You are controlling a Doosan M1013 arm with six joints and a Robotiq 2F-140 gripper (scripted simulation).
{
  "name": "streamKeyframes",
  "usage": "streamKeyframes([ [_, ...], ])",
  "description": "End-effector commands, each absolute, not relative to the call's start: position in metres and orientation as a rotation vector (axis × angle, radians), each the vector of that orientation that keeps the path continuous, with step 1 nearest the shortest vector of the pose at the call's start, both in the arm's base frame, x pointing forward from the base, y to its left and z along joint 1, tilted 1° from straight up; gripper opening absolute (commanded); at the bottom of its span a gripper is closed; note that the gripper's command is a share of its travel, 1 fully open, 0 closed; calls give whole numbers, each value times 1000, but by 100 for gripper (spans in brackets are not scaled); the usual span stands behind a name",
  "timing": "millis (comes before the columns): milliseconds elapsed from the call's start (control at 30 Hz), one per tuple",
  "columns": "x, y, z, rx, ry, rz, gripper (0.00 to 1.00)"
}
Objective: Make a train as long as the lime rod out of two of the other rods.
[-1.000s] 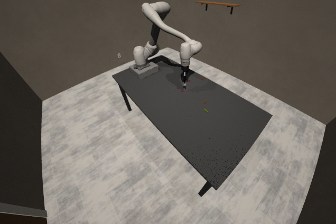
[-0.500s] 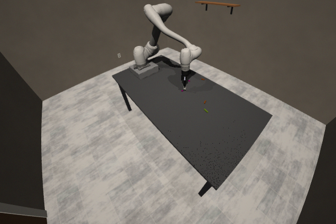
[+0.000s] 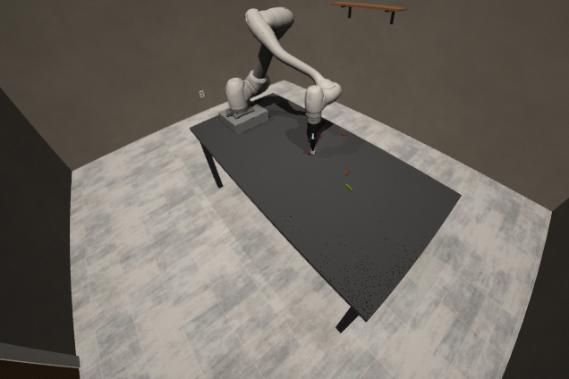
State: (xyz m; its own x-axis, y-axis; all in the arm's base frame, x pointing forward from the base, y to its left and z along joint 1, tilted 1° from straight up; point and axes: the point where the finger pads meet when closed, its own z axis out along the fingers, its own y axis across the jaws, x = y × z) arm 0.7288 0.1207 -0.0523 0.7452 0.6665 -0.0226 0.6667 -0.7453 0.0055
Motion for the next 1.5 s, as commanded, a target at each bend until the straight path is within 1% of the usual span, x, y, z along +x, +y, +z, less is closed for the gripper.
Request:
streamKeyframes([
  [0, 729, 121, -52, 2922, 1116, -30, 12],
  [1467, 729, 121, -56, 2922, 1116, -30, 12],
])
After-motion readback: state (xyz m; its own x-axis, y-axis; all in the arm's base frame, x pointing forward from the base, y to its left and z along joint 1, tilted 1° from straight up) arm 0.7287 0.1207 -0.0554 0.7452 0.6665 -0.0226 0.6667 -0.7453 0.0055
